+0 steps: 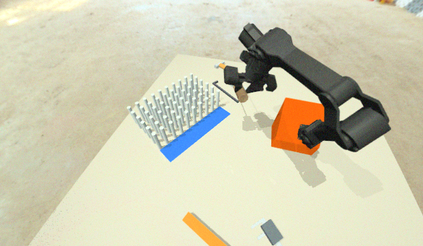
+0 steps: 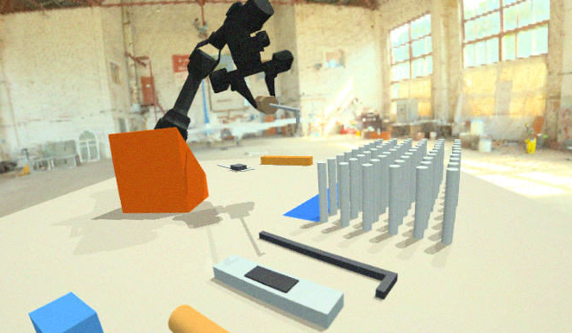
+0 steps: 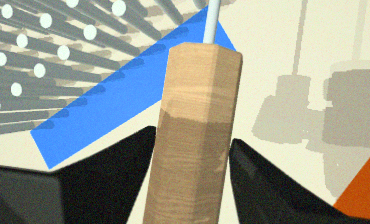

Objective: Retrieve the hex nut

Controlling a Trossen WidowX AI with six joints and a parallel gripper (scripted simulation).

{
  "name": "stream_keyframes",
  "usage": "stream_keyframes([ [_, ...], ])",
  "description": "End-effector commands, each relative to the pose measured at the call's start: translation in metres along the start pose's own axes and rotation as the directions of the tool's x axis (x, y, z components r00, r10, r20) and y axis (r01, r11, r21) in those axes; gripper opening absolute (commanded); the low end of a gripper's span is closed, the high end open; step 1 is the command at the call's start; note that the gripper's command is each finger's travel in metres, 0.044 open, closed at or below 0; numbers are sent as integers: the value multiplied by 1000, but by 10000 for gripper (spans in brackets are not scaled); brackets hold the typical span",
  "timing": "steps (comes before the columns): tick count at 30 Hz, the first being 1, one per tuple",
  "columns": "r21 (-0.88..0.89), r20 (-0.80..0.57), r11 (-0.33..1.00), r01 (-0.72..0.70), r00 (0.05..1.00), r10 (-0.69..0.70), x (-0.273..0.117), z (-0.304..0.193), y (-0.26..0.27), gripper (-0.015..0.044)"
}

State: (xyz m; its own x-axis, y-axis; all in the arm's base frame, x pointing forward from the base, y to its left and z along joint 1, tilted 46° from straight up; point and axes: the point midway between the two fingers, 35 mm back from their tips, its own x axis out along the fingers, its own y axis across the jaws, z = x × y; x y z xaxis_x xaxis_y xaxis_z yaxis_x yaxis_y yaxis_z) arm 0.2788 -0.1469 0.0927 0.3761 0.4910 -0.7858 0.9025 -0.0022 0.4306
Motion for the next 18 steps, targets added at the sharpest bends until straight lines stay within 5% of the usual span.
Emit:
stream_keyframes([
  [1, -129, -19, 990, -59, 998, 57, -5, -25, 6, 0],
  [18, -524, -150, 811, -259, 966, 212, -10, -113, 9, 0],
])
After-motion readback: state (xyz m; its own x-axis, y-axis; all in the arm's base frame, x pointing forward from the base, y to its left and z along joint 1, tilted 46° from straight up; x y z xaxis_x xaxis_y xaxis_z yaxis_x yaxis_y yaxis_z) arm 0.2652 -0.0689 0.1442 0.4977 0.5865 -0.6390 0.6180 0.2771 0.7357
